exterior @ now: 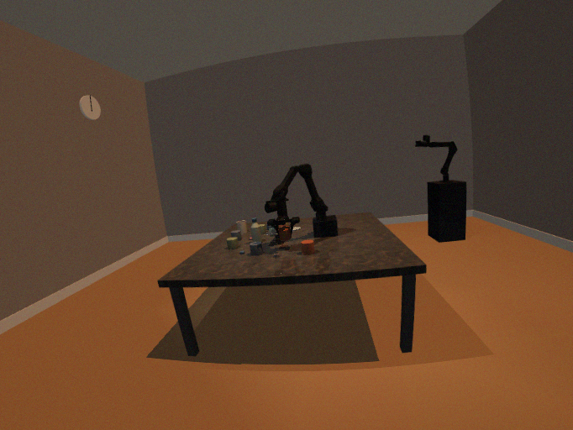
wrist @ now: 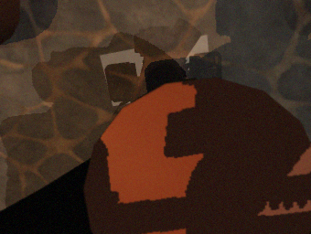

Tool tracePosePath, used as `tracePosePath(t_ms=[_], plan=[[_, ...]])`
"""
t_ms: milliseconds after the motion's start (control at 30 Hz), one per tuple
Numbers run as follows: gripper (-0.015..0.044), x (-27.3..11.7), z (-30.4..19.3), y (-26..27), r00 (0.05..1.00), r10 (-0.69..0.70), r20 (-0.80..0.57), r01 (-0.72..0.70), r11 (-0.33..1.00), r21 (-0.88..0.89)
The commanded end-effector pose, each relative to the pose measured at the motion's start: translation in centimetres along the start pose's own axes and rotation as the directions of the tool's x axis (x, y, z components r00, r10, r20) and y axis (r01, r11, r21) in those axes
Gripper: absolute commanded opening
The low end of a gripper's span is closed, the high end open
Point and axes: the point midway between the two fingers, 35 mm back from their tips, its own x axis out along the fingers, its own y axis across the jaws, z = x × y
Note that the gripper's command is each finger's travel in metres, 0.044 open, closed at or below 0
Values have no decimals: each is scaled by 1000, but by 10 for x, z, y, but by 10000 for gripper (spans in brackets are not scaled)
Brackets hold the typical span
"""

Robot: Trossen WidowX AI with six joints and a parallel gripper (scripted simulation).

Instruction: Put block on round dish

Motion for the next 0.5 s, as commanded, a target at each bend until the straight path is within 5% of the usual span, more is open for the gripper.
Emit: tracePosePath(t_ms=[0, 467], plan=[[0, 6, 2, 6, 1000, -6, 2, 6, 1000, 14], [0, 45, 2, 6, 1000, -6, 1, 6, 1000, 14]])
